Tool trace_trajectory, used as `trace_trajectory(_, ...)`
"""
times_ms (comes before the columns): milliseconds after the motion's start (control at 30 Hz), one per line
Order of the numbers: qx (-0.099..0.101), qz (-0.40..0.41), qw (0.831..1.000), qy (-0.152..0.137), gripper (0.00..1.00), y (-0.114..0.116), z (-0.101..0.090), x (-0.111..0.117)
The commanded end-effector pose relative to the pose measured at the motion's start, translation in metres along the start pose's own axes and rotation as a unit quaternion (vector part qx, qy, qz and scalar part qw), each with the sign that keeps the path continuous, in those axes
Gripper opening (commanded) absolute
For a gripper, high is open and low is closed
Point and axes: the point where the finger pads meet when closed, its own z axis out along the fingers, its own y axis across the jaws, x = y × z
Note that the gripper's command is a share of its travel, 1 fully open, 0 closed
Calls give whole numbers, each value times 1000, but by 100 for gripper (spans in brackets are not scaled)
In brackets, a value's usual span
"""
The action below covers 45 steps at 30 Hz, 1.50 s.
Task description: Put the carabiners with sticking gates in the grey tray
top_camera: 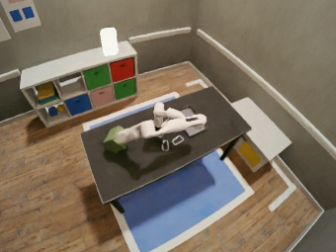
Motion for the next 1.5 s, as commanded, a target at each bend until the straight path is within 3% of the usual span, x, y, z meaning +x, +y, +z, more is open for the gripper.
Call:
trace_trajectory(0,1,0,1000,0,75,0,0,0)
trace_trajectory(567,1,0,1000,0,75,0,0,0)
trace_trajectory(600,1,0,1000,0,71,0,0,0)
trace_trajectory(1467,0,0,1000,0,67,0,0,0)
